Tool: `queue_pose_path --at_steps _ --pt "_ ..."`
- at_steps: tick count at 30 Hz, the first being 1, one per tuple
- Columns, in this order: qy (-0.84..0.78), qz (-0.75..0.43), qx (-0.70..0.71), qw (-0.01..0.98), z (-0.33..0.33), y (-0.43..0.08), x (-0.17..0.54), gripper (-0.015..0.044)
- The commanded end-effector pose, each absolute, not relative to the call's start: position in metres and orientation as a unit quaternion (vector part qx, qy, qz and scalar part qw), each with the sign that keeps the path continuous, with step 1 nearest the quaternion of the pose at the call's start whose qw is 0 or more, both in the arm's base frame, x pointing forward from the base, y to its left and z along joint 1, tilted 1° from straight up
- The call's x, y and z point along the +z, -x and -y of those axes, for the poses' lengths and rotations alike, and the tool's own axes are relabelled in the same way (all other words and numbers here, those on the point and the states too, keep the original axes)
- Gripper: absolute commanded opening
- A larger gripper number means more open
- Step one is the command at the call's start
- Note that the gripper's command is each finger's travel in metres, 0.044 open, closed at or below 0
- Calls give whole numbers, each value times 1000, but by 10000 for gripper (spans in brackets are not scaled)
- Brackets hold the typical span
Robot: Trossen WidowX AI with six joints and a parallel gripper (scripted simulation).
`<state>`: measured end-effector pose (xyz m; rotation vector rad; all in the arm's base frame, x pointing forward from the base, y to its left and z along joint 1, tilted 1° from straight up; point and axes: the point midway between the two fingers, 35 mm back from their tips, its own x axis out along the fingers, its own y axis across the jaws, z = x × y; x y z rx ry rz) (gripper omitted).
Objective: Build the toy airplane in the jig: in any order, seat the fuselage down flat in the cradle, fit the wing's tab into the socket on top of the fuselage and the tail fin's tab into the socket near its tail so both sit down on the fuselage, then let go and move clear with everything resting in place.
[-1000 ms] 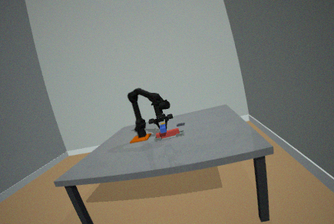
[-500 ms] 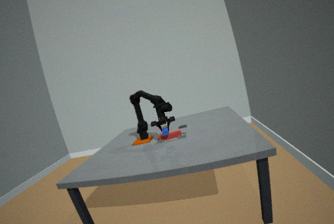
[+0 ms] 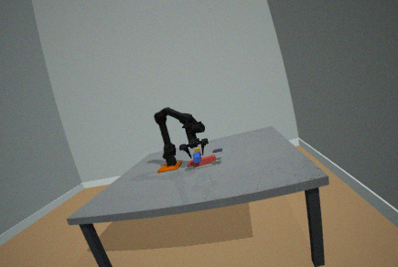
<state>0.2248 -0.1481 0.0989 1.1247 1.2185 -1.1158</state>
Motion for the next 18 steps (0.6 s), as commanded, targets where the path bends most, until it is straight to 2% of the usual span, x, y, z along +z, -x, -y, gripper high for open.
queue_pose_path --at_steps 1,7,14,18 --pt "-473 -513 -470 541 148 -225 99 440" --pt "-473 -513 -470 541 148 -225 101 440" --pt "-476 -512 -470 539 147 -223 176 440" --pt "-476 -512 -470 539 149 -225 184 440"
